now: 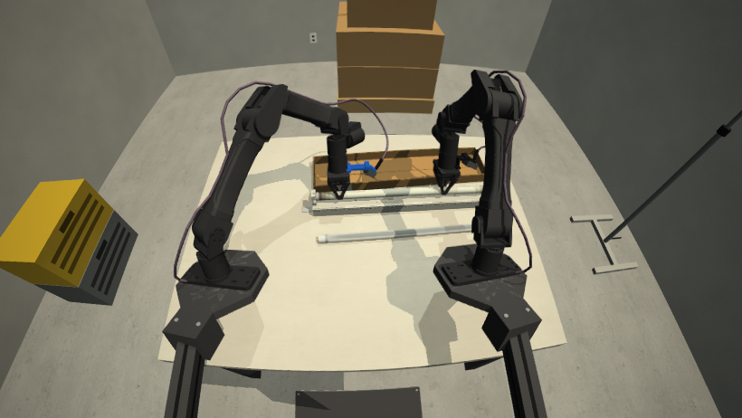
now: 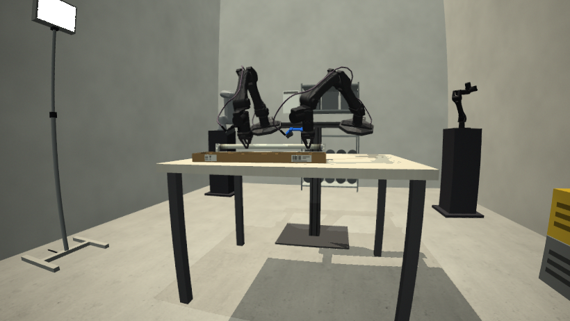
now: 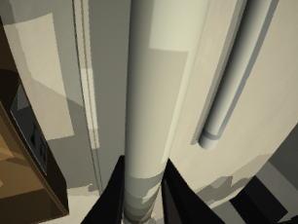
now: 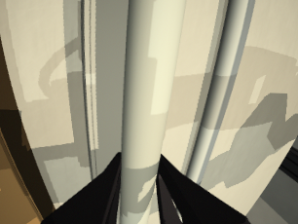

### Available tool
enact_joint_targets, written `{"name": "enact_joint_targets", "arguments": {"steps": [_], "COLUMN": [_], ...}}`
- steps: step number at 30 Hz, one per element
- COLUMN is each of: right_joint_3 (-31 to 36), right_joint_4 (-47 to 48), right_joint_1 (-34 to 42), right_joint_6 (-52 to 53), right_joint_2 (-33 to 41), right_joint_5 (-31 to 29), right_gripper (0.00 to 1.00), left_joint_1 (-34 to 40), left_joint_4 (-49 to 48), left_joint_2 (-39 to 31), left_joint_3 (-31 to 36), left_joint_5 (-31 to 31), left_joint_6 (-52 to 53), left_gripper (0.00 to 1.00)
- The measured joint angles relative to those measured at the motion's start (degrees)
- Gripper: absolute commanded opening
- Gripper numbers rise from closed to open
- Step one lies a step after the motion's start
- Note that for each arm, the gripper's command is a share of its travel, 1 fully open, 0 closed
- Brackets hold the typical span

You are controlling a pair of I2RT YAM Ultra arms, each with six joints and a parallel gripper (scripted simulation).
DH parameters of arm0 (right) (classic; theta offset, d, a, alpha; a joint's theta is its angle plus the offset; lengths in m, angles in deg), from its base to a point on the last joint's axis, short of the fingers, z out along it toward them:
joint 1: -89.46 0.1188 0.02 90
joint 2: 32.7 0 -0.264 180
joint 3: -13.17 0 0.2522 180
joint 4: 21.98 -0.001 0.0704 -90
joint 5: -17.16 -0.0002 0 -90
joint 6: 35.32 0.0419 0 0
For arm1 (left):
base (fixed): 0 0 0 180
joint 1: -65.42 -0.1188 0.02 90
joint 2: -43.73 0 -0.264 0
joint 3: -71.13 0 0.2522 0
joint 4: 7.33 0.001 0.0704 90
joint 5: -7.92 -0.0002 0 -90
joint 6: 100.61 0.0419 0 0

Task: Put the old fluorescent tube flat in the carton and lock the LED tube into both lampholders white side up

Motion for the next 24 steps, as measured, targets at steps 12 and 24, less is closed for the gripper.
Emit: {"name": "enact_joint_targets", "arguments": {"steps": [12, 24], "right_joint_3": [3.45, 8.85], "right_joint_4": [3.85, 10.12], "right_joint_1": [0.02, 0.02], "right_joint_6": [-0.28, -0.66], "right_joint_2": [2.29, 5.73], "right_joint_5": [0.00, -0.04], "right_gripper": [0.11, 0.11], "left_joint_1": [0.72, 1.84], "left_joint_4": [-3.61, -9.49], "left_joint_2": [-2.01, -4.96], "left_joint_3": [3.74, 9.46], "left_joint_5": [1.81, 4.74], "left_joint_6": [-0.46, -0.98], "left_gripper": [0.11, 0.11]}}
